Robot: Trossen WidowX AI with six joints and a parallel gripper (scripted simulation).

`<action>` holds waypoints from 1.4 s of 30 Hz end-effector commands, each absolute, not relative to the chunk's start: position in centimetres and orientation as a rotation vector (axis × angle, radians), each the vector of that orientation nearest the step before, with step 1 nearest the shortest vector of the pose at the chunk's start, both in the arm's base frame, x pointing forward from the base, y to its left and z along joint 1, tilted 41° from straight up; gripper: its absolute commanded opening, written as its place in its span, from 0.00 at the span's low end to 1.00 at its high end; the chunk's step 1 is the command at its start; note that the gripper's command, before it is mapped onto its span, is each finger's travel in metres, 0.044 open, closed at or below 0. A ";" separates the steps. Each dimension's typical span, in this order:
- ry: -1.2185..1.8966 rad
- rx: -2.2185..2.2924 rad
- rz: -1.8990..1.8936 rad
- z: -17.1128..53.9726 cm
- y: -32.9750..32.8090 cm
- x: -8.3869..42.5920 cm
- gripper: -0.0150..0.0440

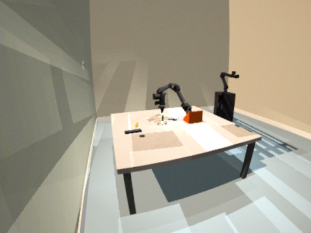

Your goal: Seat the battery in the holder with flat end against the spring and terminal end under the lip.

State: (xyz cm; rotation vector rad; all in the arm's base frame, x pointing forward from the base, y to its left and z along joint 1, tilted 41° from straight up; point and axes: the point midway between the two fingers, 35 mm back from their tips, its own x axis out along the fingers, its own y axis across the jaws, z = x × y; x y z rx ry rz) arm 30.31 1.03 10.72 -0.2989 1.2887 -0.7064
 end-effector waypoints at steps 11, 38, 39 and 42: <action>1.306 -0.318 -0.723 6.2 -3.2 30.2 0.25; 1.306 -0.318 -0.722 8.9 -6.5 29.1 0.25; 1.306 -0.318 -0.722 9.0 -6.6 29.0 0.25; 1.306 -0.318 -0.723 9.3 -6.9 28.9 0.25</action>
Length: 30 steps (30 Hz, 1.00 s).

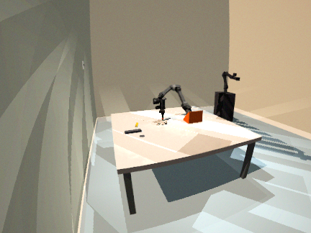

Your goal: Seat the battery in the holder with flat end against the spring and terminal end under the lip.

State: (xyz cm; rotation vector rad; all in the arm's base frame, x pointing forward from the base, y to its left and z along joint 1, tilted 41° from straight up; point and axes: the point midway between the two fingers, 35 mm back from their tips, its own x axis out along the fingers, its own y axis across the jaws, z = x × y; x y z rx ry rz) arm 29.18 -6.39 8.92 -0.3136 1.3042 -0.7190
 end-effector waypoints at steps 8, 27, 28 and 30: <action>1.305 -0.320 -0.724 10.0 -7.9 28.4 0.25; 1.308 -0.318 -0.722 16.1 -2.9 27.6 0.25; 1.308 -0.318 -0.723 16.2 -2.9 27.6 0.25; 1.308 -0.318 -0.723 16.2 -2.9 27.6 0.25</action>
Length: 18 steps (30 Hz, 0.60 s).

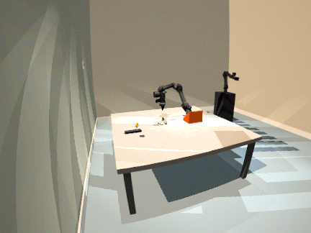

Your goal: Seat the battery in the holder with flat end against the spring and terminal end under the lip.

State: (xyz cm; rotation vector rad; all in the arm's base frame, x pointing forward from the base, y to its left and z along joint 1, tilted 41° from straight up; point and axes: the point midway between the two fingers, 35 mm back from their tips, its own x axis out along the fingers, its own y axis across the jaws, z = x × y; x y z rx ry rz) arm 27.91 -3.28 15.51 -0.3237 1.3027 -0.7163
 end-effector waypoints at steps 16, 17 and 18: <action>1.443 -0.620 -0.472 15.0 -4.5 27.8 0.52; 1.468 -0.686 -0.413 14.8 -4.8 27.8 0.57; 1.492 -0.752 -0.353 14.6 -5.1 27.8 0.61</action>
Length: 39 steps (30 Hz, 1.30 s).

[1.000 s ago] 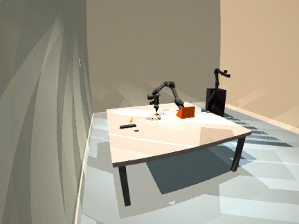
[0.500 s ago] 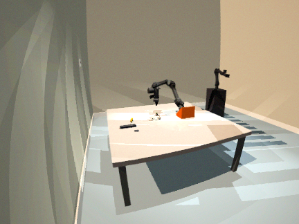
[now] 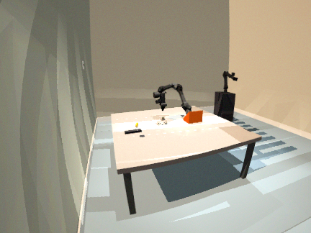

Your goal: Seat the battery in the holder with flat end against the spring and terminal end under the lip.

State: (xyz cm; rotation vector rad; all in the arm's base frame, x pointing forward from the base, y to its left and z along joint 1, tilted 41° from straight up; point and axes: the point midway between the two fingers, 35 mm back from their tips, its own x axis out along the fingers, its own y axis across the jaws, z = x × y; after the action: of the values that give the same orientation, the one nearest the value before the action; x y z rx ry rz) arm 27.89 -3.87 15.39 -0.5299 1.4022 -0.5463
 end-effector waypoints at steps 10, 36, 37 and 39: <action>1.632 -1.398 0.299 12.7 -8.4 27.6 0.65; 1.638 -1.553 0.476 12.1 -9.4 27.5 0.65; 1.638 -1.553 0.477 12.0 -9.5 27.6 0.65; 1.638 -1.553 0.477 11.7 -9.7 27.6 0.65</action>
State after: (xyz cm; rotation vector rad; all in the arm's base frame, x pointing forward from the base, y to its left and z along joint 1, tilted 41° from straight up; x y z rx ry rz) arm 27.72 -9.36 12.20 -1.5493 1.6308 0.4676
